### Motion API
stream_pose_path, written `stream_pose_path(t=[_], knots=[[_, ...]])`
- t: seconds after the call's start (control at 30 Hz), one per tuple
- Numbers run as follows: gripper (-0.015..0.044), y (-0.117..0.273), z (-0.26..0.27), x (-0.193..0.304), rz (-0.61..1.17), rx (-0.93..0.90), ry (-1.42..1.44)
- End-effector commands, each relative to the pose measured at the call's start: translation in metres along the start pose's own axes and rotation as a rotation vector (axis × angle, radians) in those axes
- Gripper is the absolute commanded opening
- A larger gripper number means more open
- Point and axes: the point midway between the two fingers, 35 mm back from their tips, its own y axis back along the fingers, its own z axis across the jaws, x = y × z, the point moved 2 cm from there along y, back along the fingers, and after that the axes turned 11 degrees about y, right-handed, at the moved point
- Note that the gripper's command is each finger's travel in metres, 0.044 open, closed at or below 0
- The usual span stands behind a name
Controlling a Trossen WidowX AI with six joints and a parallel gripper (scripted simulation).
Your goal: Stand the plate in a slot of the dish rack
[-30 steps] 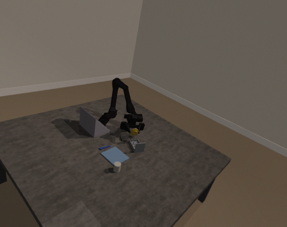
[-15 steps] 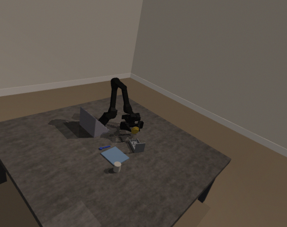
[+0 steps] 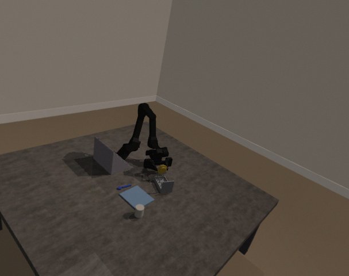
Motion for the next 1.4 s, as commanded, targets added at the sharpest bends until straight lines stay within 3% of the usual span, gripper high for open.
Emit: stream_pose_path(t=[0.0,1.3,1.37], knots=[[0.0000,-0.006,-0.002,0.006,-0.001,0.005,0.008],[0.0000,-0.025,-0.002,0.027,0.006,-0.007,-0.007],[0.0053,-0.025,-0.002,0.027,0.006,-0.008,-0.012]])
